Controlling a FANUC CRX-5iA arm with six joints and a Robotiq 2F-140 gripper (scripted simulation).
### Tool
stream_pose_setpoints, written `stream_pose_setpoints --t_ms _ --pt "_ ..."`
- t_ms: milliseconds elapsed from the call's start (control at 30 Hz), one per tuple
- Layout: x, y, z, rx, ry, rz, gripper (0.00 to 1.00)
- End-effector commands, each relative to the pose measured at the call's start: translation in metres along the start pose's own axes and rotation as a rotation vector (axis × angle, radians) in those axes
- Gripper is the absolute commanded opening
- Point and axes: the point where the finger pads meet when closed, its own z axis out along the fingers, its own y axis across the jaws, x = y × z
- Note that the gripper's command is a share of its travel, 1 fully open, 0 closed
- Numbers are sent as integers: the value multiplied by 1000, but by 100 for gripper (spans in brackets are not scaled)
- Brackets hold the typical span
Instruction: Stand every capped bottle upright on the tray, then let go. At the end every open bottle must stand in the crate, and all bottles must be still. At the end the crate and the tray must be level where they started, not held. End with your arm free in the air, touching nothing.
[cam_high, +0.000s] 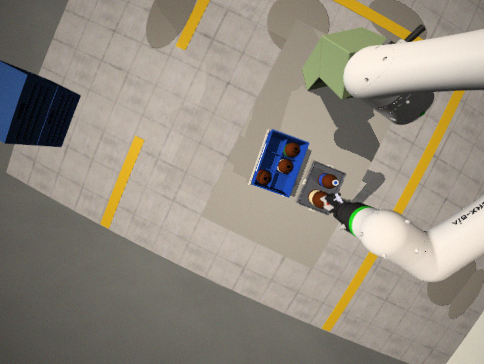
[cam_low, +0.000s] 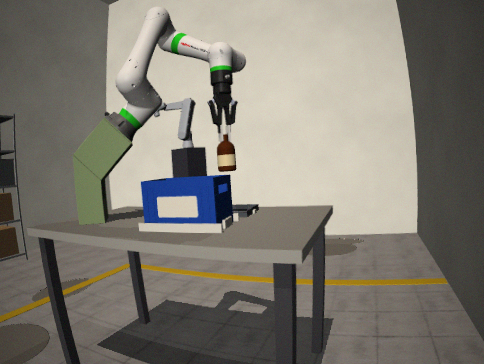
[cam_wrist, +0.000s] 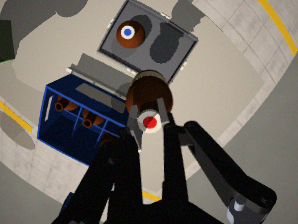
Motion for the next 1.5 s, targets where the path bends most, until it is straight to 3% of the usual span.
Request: stream_pose_setpoints --t_ms 0,1467 --pt "2 5 0 1 -1 0 0" --pt "45 61 4 0 0 0 0"
